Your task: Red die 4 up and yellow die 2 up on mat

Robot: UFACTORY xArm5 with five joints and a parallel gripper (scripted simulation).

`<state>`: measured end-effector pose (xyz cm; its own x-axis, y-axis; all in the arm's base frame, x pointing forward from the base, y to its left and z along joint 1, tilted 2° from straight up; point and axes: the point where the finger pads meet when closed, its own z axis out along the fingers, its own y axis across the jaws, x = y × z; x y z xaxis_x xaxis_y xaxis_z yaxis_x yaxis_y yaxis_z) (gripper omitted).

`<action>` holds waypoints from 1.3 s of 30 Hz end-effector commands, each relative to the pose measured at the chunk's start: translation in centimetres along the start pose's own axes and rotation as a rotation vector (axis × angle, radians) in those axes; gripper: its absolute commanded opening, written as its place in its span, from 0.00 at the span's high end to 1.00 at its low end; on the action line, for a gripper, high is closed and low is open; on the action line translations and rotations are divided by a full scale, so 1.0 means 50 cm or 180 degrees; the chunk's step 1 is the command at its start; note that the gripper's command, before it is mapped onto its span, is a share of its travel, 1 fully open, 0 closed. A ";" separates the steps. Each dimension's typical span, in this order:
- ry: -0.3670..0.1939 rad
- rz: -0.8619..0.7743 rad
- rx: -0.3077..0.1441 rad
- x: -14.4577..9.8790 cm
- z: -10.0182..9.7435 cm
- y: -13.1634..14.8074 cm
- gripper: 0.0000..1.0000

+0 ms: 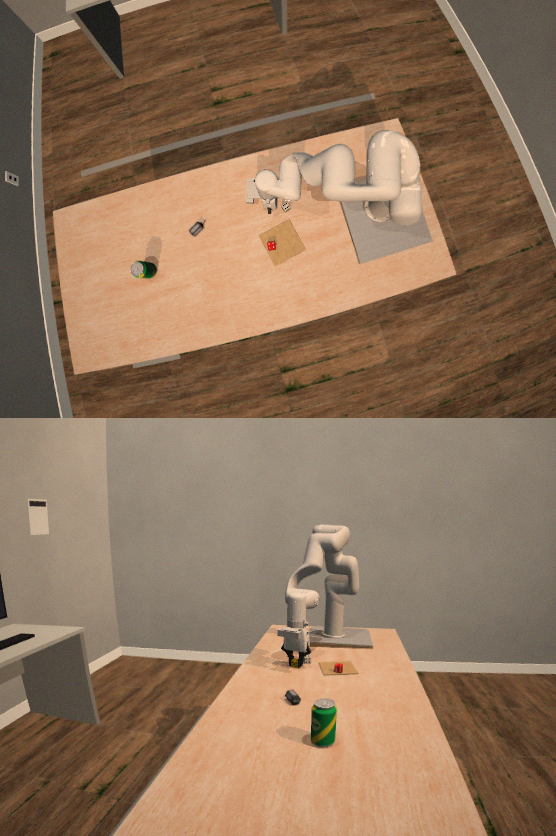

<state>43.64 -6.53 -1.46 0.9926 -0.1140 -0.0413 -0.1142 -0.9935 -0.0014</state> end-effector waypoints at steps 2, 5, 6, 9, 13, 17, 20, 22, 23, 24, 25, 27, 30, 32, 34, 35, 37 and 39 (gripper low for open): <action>0.0012 0.0000 0.0000 0.003 -0.016 0.000 0.73; 0.0012 0.0000 0.0000 0.003 -0.046 0.001 0.73; 0.0012 0.0000 0.0000 0.003 -0.059 0.001 0.73; 0.0012 0.0000 0.0000 0.002 -0.104 0.002 0.73; 0.0012 0.0000 0.0000 0.002 -0.135 0.003 0.73; 0.0012 0.0000 0.0000 0.002 -0.182 0.004 0.73; 0.0012 0.0000 0.0000 0.002 -0.199 0.004 0.73; 0.0012 0.0000 0.0000 0.002 -0.202 0.004 0.73; 0.0012 0.0000 0.0000 0.002 -0.202 0.004 0.73; 0.0012 0.0000 0.0000 0.002 -0.202 0.004 0.73; 0.0012 0.0000 0.0000 0.002 -0.202 0.004 0.73; 0.0012 0.0000 0.0000 0.002 -0.202 0.004 0.73; 0.0012 0.0000 0.0000 0.002 -0.202 0.004 0.73; 0.0012 0.0000 0.0000 0.002 -0.202 0.004 0.73; 0.0012 -0.0009 0.0000 0.002 -0.202 0.004 0.73; 0.0012 -0.0022 0.0000 0.002 -0.202 0.003 0.73; 0.0012 -0.0070 0.0000 0.002 -0.202 0.000 0.73; 0.0013 -0.0159 -0.0001 0.002 -0.202 -0.004 0.73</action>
<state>44.01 -6.68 8.49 0.9941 -0.1005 -0.0418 -0.1007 -0.9949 -0.0021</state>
